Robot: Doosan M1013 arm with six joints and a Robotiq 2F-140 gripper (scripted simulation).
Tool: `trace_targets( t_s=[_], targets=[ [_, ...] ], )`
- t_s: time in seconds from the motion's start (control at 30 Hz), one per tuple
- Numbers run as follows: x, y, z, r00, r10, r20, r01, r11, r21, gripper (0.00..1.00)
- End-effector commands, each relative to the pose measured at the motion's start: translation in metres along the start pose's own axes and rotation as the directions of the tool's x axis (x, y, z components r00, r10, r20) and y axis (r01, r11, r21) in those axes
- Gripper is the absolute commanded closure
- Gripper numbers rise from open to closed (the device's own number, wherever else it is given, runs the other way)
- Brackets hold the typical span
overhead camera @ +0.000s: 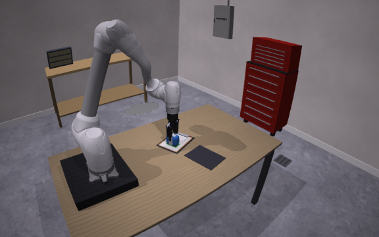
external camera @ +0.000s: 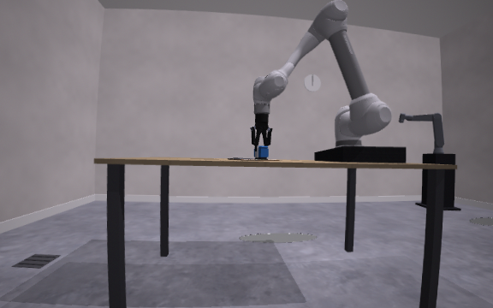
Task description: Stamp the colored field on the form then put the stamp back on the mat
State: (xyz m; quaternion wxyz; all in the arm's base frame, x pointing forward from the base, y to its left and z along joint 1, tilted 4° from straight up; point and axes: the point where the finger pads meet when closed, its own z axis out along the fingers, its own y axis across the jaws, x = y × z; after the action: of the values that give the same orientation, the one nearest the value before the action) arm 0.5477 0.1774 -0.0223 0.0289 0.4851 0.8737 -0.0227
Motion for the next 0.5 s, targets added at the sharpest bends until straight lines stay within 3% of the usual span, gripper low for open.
trace_targets(
  t_s=[0.0,0.47],
  targets=[
    [0.0001,0.0,0.0004,1.0,0.0,0.0,0.0,1.0,0.0,0.81],
    [0.0001,0.0,-0.0065,1.0,0.0,0.0,0.0,1.0,0.0,0.81]
  ],
)
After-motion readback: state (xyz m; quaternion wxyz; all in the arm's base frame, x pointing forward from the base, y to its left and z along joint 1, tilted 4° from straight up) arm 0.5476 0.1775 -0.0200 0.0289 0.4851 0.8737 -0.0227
